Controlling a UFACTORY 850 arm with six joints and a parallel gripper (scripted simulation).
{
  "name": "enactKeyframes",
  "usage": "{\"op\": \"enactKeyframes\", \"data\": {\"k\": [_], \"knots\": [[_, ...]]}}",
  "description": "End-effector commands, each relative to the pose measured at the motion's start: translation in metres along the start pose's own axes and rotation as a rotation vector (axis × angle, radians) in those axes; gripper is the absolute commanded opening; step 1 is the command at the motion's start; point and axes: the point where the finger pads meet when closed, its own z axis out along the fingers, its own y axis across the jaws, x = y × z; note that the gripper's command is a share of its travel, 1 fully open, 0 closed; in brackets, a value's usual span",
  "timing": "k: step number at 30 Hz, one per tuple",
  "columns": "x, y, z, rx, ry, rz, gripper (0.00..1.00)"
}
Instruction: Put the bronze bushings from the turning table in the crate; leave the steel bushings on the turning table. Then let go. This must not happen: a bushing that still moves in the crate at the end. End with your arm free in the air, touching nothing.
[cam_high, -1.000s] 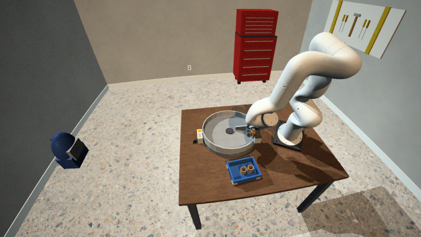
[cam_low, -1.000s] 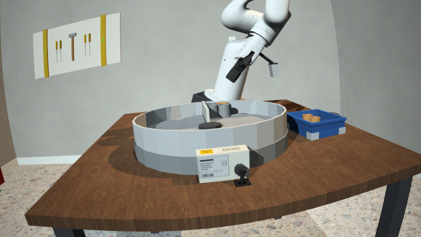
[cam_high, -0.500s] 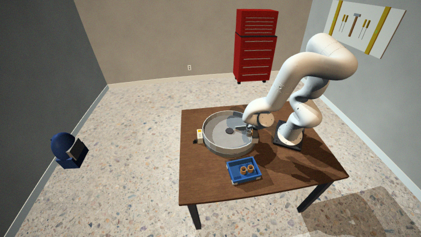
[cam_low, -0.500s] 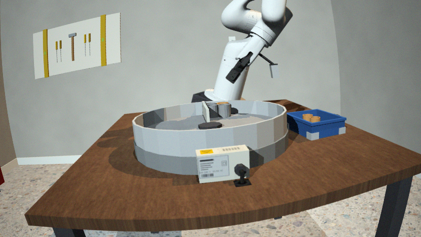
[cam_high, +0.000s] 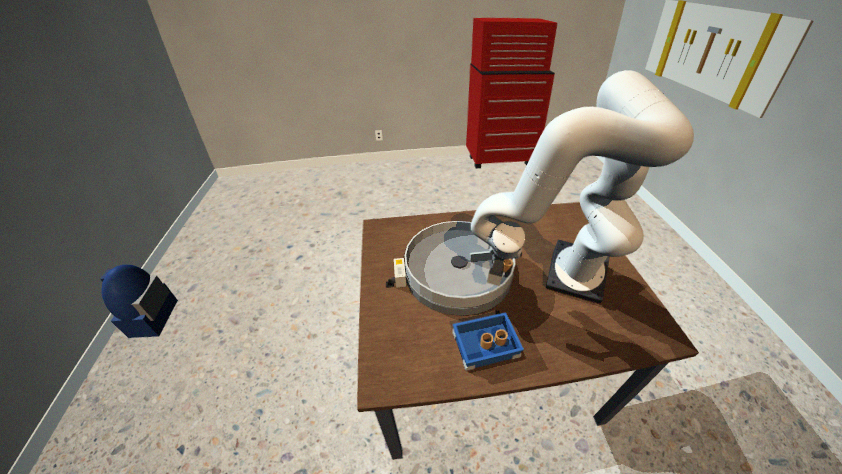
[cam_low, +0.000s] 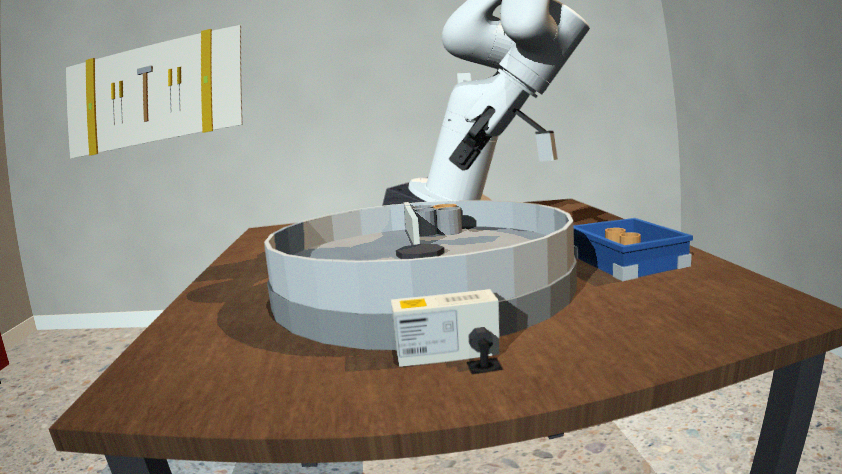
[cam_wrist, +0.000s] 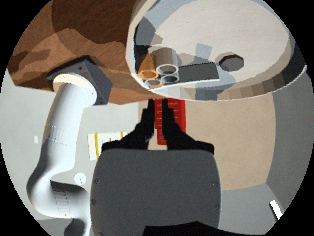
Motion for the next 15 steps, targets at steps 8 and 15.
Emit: {"op": "enactKeyframes", "data": {"k": [8, 15], "knots": [[0.0008, 0.0044, 0.005, 0.242, 0.002, 0.25, 0.1], [0.001, 0.0067, 0.0072, 0.351, -0.001, 0.38, 0.1]]}}
